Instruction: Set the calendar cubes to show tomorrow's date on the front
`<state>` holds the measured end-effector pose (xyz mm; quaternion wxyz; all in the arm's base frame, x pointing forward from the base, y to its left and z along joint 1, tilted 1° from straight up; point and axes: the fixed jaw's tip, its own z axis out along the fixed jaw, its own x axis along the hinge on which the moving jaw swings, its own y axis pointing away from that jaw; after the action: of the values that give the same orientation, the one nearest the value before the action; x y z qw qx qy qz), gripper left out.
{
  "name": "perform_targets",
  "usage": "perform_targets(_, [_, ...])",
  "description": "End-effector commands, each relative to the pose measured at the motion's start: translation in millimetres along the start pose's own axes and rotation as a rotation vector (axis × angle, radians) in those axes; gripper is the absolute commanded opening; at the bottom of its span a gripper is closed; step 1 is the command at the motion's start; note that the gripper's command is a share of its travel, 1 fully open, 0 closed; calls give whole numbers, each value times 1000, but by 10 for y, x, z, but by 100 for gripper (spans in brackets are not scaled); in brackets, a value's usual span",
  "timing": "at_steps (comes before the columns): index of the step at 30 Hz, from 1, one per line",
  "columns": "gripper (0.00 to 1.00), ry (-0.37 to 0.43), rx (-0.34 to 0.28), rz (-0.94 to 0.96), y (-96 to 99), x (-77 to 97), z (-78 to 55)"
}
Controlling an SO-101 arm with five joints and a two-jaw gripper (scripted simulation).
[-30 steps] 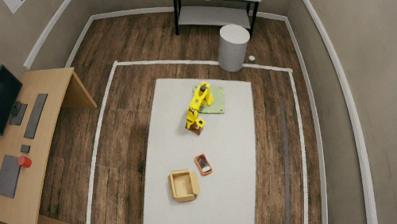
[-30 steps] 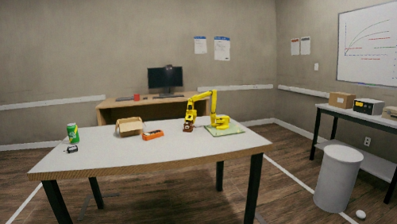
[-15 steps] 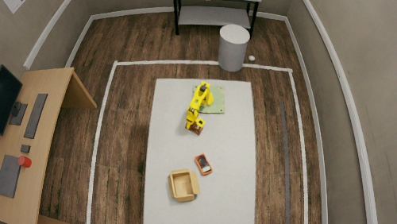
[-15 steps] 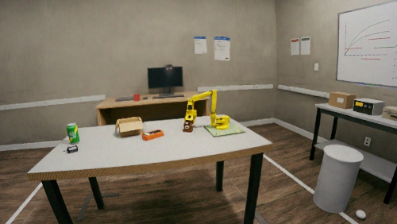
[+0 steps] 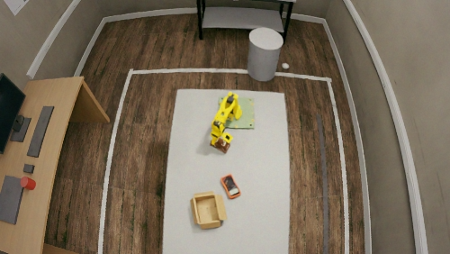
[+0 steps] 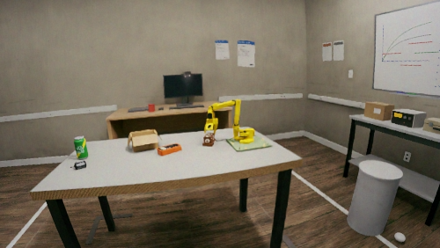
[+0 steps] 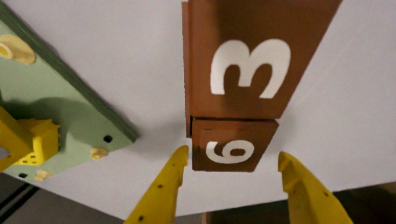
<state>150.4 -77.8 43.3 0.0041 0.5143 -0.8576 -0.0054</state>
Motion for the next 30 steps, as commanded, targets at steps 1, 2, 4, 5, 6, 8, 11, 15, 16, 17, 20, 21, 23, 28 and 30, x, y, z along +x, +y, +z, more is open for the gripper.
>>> perform_targets(1, [36,-2,9,10,-13,2,-117])
perform_targets(2, [36,-2,9,10,-11,2,-155])
perform_targets(4, [36,-2,9,10,-4,2,-225])
perform_targets(5, [36,-2,9,10,0,2,-256])
perform_targets(6, [36,-2,9,10,4,2,-285])
perform_targets(8, [36,-2,9,10,13,3,-331])
perform_targets(11, [36,-2,9,10,22,3,-372])
perform_targets(15, [36,-2,9,10,25,3,-384])
perform_targets(16, [36,-2,9,10,25,3,-384])
perform_targets(17, [36,-2,9,10,25,3,-384])
perform_targets(20, [36,-2,9,10,24,3,-384])
perform_targets(21, [36,-2,9,10,24,3,-384])
perform_targets(23, [36,-2,9,10,24,3,-384])
perform_targets(28, [36,-2,9,10,24,3,-384])
perform_targets(30, [36,-2,9,10,24,3,-384])
